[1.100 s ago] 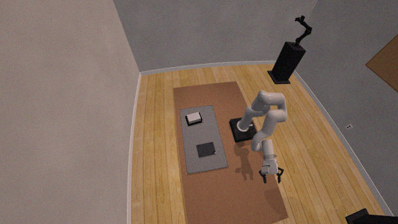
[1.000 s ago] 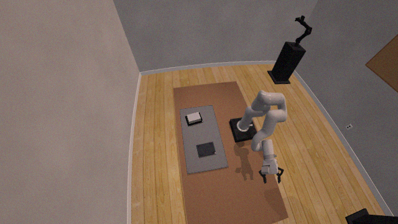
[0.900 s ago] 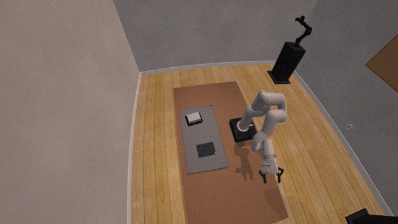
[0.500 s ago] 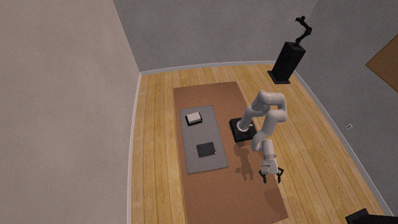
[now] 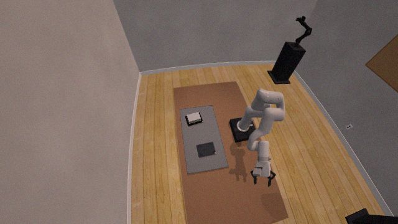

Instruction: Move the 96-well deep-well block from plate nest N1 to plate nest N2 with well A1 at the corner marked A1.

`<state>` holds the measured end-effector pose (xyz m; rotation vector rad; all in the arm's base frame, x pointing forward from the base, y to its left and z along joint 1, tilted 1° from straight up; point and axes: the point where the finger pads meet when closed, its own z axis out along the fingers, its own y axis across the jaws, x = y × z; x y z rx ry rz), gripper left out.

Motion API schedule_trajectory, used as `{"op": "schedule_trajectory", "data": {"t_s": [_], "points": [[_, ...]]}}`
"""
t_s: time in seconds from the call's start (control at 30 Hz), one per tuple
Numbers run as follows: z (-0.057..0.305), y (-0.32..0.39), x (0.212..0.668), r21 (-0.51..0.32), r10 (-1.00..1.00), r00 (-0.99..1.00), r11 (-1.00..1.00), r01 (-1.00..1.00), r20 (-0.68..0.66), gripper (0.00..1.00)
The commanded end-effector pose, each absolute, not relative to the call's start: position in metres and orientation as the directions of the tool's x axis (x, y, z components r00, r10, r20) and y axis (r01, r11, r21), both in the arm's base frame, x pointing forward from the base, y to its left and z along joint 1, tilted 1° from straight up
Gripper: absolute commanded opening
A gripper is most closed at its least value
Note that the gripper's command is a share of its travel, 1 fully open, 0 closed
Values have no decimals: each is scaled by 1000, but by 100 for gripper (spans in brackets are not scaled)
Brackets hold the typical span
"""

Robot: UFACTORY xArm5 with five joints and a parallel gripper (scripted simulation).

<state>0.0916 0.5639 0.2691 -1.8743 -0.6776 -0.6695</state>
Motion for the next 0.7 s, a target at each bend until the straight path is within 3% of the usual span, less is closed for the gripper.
{"op": "schedule_trajectory", "data": {"t_s": [0.0, 0.67], "points": [[270, 564, 105, -601, 158, 688, -375, 706, 708, 100], [256, 543, 196, -506, 182, 685, -548, 666, 705, 100]]}}
